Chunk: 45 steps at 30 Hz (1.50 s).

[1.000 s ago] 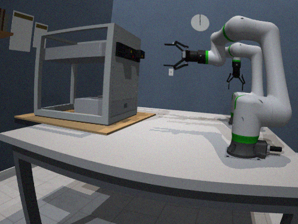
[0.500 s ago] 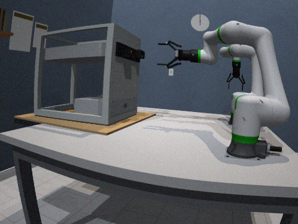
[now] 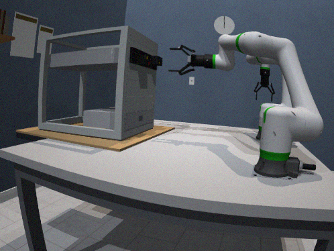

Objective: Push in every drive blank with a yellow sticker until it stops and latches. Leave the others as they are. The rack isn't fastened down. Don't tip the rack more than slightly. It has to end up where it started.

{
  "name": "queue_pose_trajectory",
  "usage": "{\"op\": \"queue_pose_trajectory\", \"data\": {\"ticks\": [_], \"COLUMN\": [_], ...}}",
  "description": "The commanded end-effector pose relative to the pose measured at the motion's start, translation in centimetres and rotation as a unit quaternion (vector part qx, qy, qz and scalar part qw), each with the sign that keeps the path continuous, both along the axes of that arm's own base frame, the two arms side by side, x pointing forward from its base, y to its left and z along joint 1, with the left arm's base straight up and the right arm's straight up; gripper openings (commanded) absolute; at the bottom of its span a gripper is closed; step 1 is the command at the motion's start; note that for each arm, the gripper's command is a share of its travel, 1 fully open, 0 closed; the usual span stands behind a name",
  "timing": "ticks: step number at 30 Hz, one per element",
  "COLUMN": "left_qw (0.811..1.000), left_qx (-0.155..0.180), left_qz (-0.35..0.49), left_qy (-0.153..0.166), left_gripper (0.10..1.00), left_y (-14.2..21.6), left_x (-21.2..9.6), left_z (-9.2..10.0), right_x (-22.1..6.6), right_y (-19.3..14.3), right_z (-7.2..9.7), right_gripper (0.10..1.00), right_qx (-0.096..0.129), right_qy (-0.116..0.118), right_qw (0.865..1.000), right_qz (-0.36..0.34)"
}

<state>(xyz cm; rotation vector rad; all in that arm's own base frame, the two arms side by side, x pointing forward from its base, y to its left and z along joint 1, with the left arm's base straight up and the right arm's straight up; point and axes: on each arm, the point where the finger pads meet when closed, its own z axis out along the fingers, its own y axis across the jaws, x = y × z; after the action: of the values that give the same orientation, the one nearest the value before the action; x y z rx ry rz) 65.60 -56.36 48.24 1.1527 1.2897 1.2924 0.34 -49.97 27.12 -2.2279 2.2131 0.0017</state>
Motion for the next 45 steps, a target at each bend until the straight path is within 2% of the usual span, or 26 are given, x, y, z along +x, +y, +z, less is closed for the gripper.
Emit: {"op": "queue_pose_trajectory", "data": {"ticks": [1,13,45], "left_qw": [1.0,1.0,1.0], "left_qx": [-0.001,-0.001,-0.001], "left_qz": [0.001,0.001,0.001], "left_qy": [0.0,0.0,0.0], "left_gripper": [1.0,1.0,1.0], "left_y": [-0.6,-1.7,-1.8], "left_x": [0.9,2.9,3.0], "left_z": [0.4,0.7,0.7], "right_x": [0.0,0.0,0.0], "right_y": [0.0,0.0,0.0], "right_z": [0.1,0.1,0.1], "right_gripper": [1.0,1.0,1.0], "right_qx": [-0.001,-0.001,-0.001], "right_qy": [0.0,0.0,0.0], "right_qw": [1.0,1.0,1.0], "right_qz": [0.0,0.0,0.0]}}
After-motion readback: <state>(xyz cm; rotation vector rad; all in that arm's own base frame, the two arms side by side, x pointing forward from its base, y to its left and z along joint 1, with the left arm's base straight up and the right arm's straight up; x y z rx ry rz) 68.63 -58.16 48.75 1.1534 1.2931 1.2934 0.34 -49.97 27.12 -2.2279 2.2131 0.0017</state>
